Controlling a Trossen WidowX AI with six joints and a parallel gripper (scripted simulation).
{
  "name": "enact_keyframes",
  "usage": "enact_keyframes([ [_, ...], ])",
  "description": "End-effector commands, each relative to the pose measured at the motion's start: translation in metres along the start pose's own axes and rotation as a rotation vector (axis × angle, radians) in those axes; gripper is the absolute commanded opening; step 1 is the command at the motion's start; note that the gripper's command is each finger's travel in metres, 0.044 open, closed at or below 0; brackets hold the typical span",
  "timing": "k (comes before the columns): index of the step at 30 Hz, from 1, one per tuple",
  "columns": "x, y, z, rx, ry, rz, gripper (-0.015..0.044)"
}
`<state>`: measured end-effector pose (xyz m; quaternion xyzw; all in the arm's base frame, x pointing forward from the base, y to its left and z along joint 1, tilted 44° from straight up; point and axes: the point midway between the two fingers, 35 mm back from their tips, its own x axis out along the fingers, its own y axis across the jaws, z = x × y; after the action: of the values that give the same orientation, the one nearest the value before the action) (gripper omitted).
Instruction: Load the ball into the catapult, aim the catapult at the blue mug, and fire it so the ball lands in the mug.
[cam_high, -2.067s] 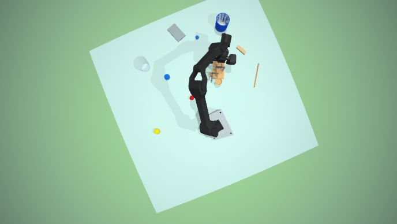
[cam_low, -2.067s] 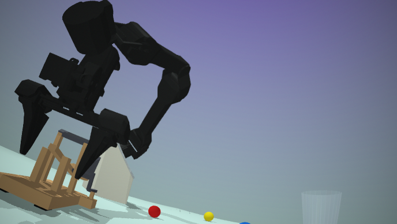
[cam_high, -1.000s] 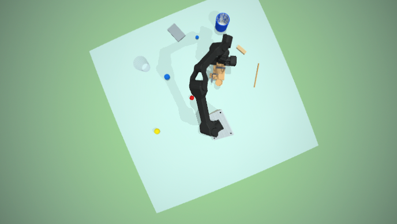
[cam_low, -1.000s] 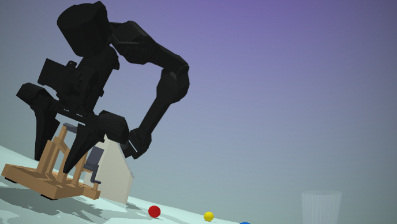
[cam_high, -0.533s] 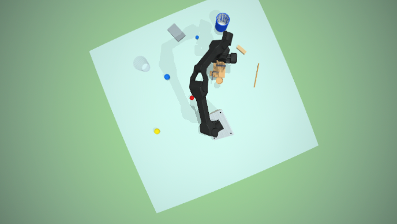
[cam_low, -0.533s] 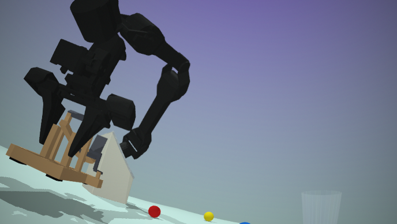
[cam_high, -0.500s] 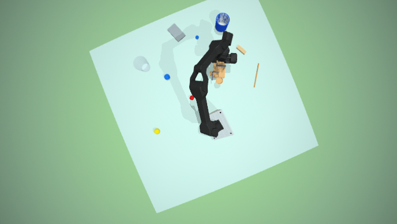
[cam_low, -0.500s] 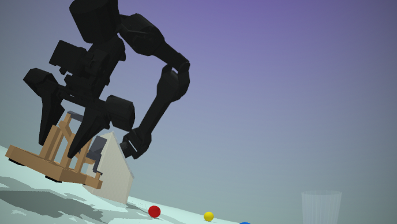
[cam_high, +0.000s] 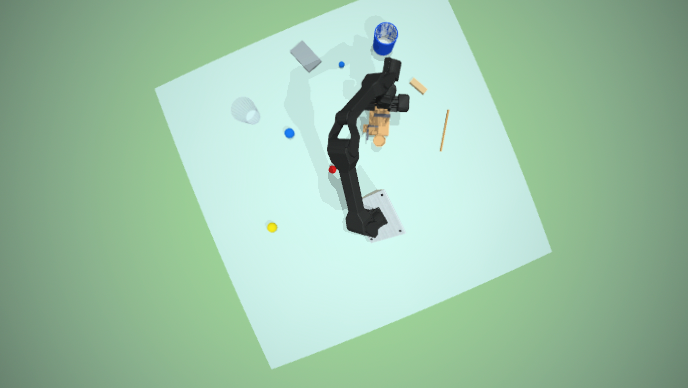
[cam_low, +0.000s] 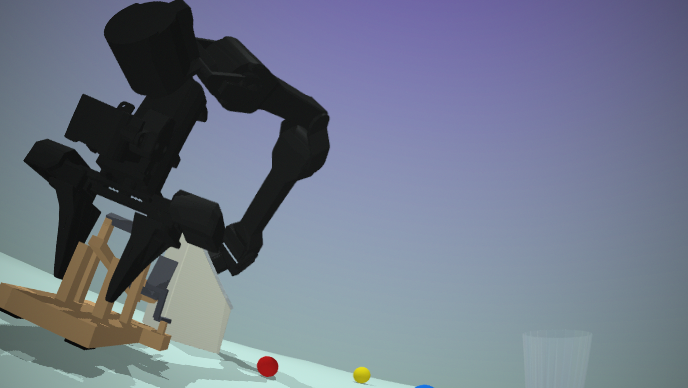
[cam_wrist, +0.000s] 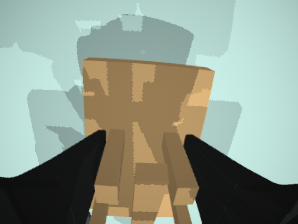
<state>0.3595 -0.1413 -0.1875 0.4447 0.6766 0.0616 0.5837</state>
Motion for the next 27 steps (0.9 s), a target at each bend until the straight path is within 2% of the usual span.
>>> enact_keyframes([
  [1,0.0048,-0.0006,0.0005,0.008,-0.005,0.006,0.0],
  [12,0.0103,0.0,-0.0004,0.001,0.002,0.001,0.0],
  [27,0.0076,-0.0001,-0.0001,0.001,0.001,0.001,0.0394],
])
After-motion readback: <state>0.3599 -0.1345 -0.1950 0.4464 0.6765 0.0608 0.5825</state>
